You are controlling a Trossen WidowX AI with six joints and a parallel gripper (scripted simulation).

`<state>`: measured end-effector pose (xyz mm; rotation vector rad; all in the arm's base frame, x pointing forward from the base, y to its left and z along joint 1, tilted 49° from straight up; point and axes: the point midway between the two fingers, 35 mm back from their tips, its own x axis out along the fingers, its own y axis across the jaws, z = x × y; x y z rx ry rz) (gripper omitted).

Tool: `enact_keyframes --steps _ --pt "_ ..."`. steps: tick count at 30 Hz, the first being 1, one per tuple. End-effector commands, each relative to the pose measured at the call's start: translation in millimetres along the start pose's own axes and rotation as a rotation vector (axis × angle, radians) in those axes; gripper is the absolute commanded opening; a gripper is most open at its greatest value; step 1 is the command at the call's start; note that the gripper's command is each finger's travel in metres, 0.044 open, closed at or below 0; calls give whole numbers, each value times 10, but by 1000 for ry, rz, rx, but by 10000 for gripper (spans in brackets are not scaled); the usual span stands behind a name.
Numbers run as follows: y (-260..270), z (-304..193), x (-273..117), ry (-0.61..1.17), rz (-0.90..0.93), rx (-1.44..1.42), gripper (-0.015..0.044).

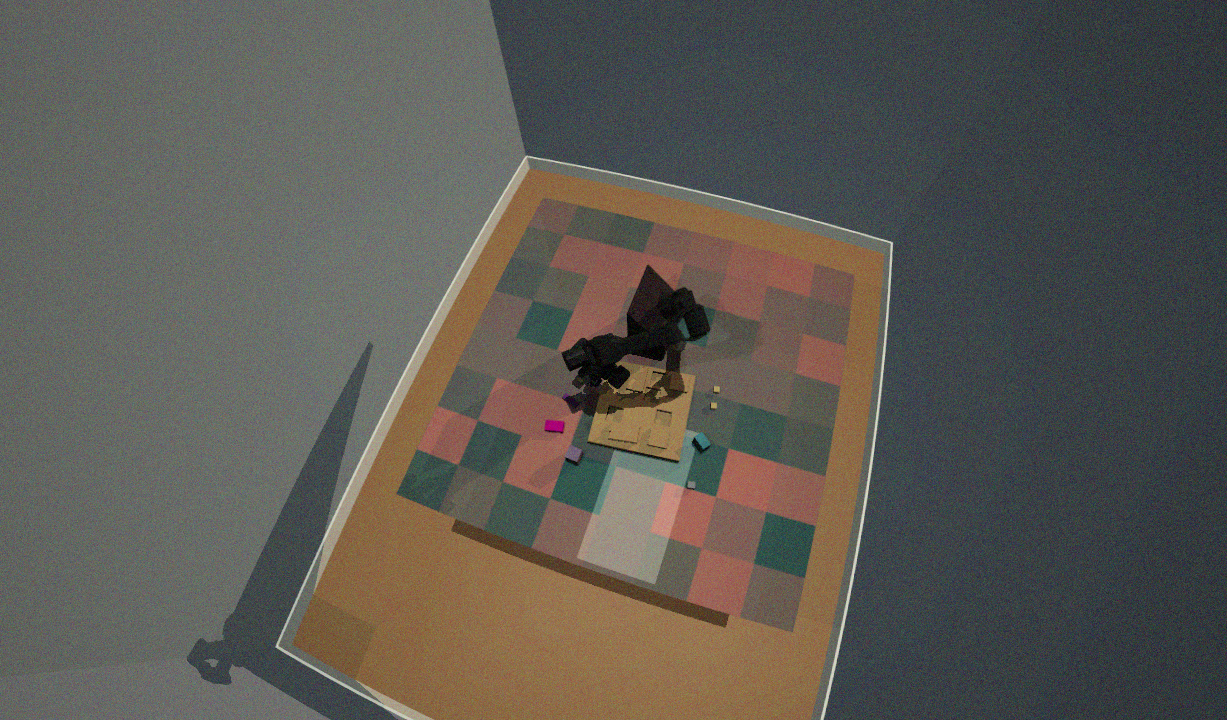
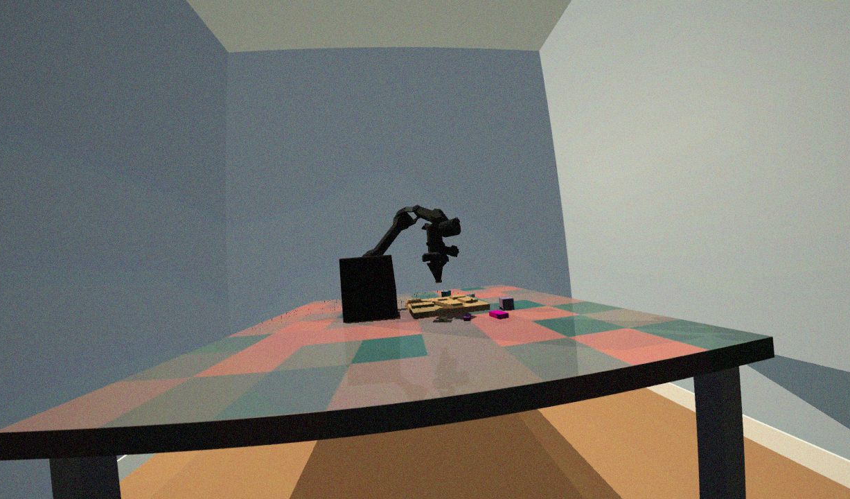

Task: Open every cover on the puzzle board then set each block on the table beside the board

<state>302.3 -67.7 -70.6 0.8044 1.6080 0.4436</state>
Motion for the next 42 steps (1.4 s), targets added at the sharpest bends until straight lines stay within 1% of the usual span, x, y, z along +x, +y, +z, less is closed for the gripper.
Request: enact_keyframes --steps 1,24,29,42 --pt "-171 -15 13 1 -1 -4 80" --pt "-1008 -336 173 19 39 -18 80" --pt "-1030 -347 191 19 41 -19 80" --pt "-1027 -321 406 18 39 -18 80"
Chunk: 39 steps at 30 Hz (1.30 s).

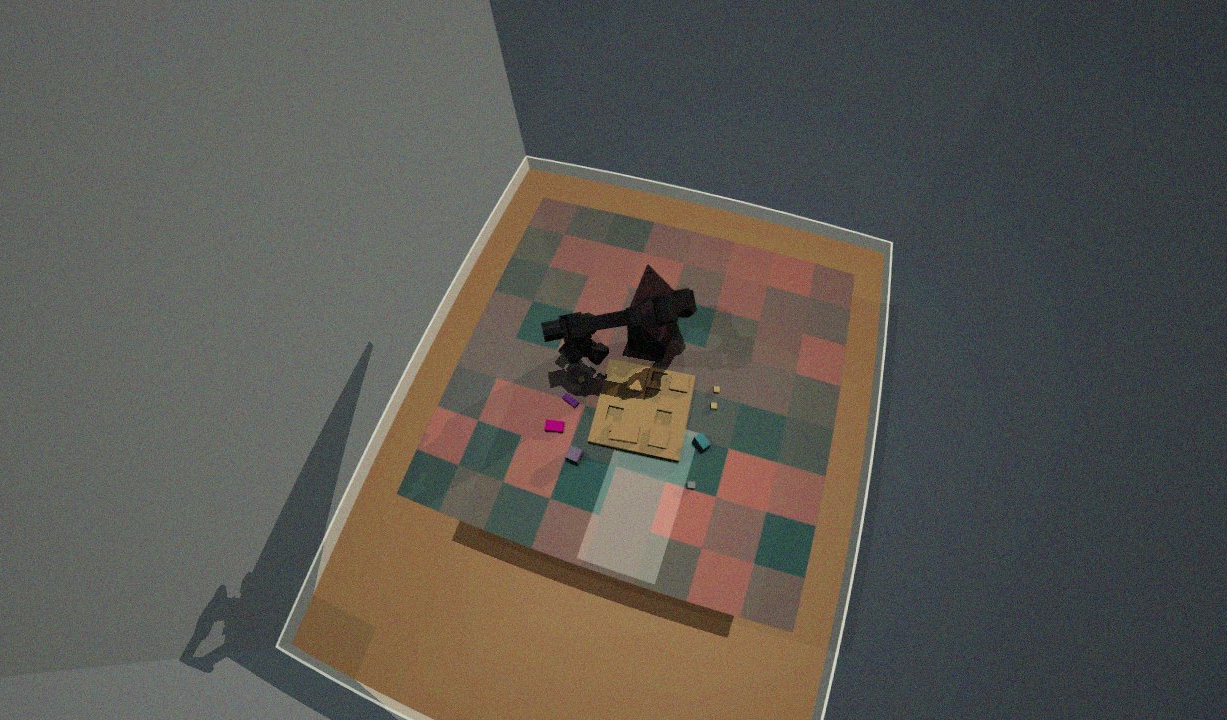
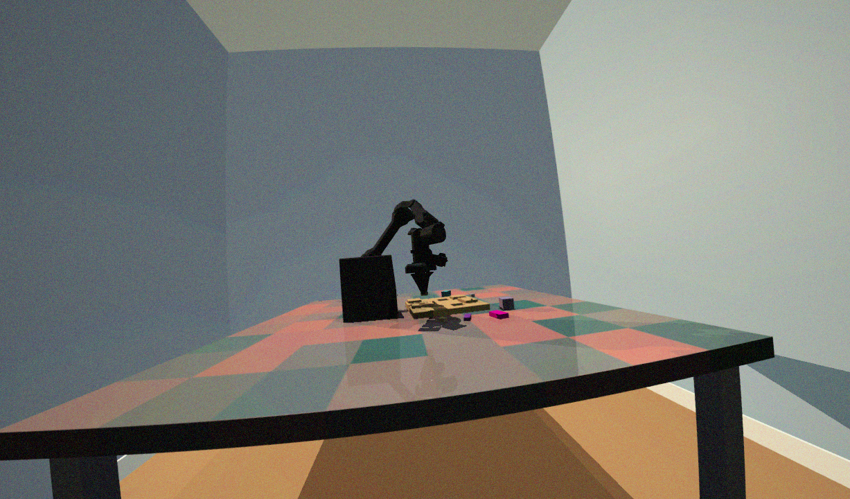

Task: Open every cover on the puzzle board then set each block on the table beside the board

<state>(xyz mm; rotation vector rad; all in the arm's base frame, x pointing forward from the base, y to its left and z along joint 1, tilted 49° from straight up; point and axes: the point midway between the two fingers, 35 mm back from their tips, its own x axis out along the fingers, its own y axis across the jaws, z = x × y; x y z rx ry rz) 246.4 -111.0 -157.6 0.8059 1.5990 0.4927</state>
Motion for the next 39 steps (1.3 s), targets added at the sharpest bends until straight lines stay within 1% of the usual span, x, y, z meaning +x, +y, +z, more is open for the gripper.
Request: enact_keyframes --steps 1,39 --pt "2 -20 100 6 10 11 80" --pt "20 -27 728 6 13 10 80"
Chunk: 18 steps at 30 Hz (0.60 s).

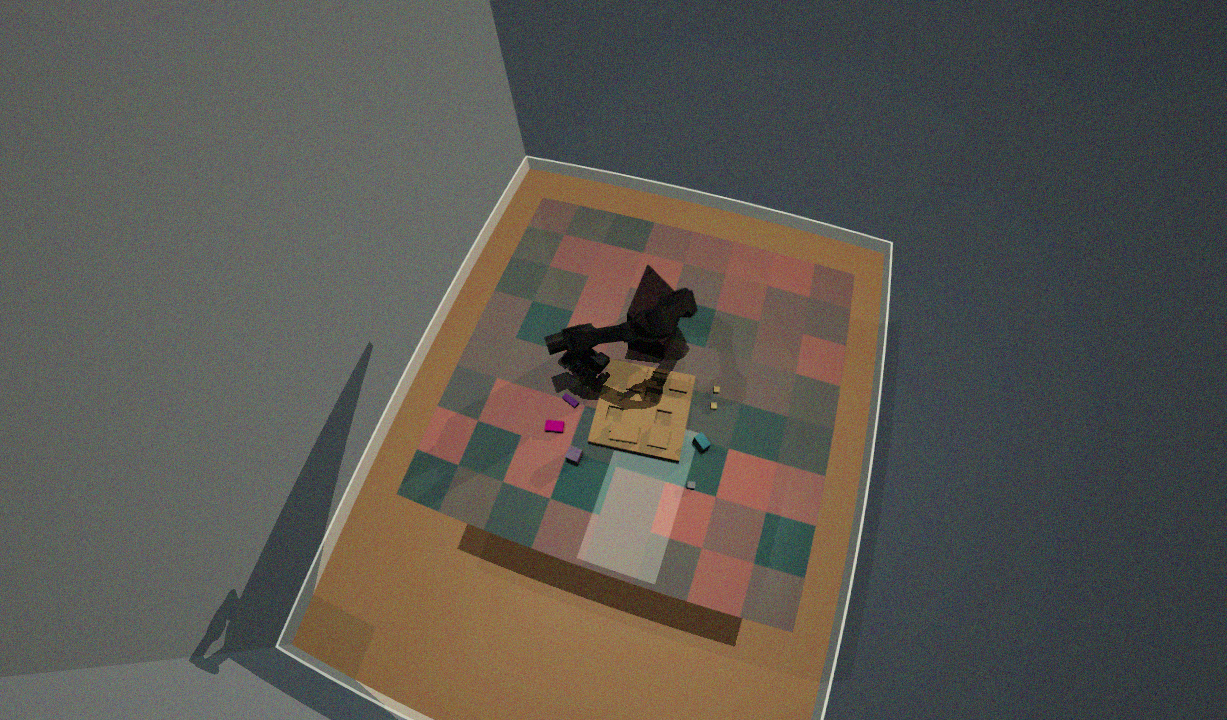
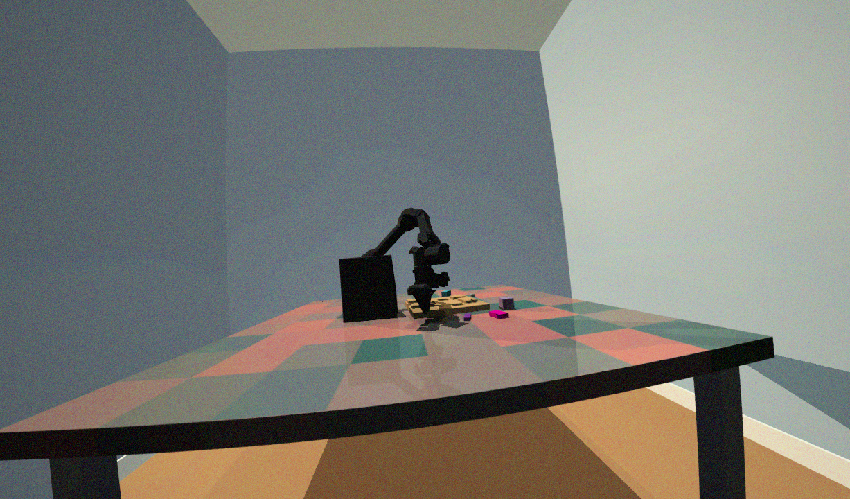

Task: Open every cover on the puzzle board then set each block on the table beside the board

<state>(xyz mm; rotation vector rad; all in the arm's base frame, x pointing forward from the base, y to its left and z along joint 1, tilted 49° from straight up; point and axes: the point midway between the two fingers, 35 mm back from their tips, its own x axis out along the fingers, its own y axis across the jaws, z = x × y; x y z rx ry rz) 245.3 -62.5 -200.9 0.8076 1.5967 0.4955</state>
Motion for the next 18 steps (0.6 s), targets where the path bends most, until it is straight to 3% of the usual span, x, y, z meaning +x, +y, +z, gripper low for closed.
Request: enact_keyframes --steps 1,18 --pt "7 -42 94 7 10 11 80" --pt "21 -75 290 8 13 11 80"
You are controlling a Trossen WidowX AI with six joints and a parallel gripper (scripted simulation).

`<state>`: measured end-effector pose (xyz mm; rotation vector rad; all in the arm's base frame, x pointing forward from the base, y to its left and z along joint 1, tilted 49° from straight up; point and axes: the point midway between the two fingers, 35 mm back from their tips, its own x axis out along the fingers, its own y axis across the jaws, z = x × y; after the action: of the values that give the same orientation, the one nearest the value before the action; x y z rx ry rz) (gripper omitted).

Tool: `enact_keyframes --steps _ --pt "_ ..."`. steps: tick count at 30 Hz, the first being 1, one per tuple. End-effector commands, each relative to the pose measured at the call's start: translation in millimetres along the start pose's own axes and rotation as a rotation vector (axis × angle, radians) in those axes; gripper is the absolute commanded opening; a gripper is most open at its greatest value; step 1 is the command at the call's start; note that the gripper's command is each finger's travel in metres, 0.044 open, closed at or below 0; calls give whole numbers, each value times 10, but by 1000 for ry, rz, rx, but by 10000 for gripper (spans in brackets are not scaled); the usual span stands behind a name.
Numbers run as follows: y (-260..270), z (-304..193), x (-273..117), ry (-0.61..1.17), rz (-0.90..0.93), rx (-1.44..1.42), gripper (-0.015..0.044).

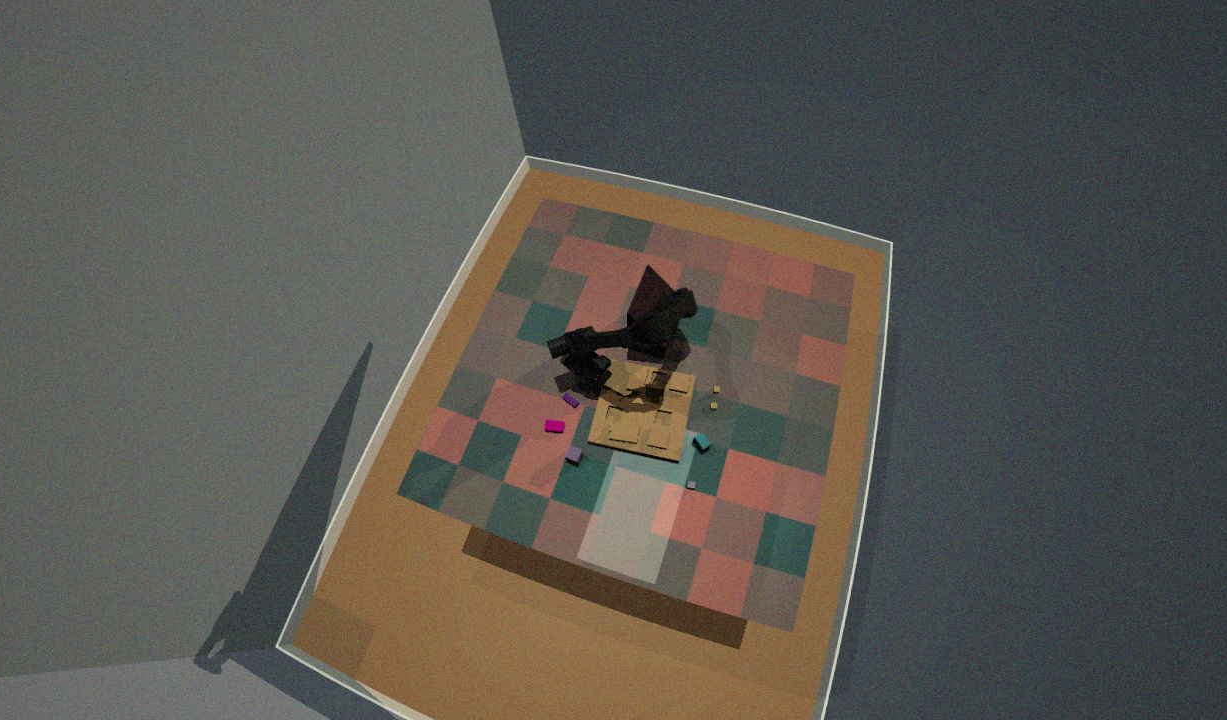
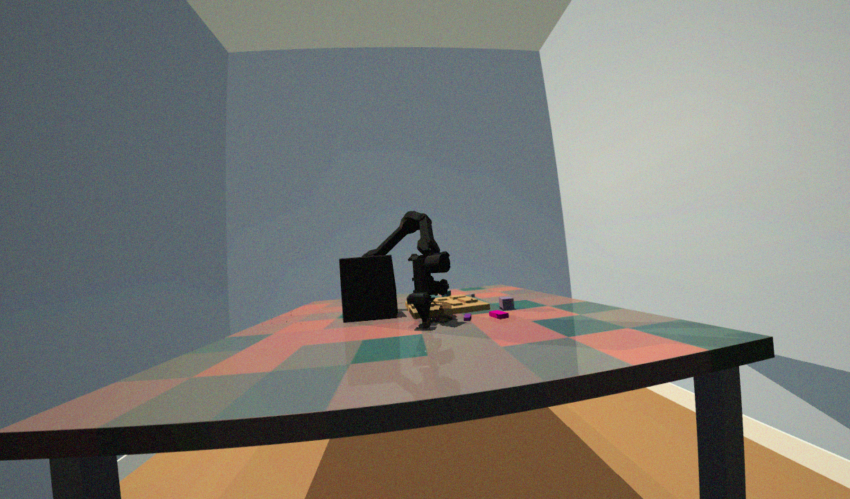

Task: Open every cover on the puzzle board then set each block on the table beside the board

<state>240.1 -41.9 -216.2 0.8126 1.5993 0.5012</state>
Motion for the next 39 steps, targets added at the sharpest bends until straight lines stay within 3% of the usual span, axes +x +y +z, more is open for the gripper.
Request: enact_keyframes --steps 1,15,39 --pt "4 -28 34 4 7 10 80" --pt "-1 -2 -16 1 0 1 440" --pt "-11 -22 -760 3 3 10 440"
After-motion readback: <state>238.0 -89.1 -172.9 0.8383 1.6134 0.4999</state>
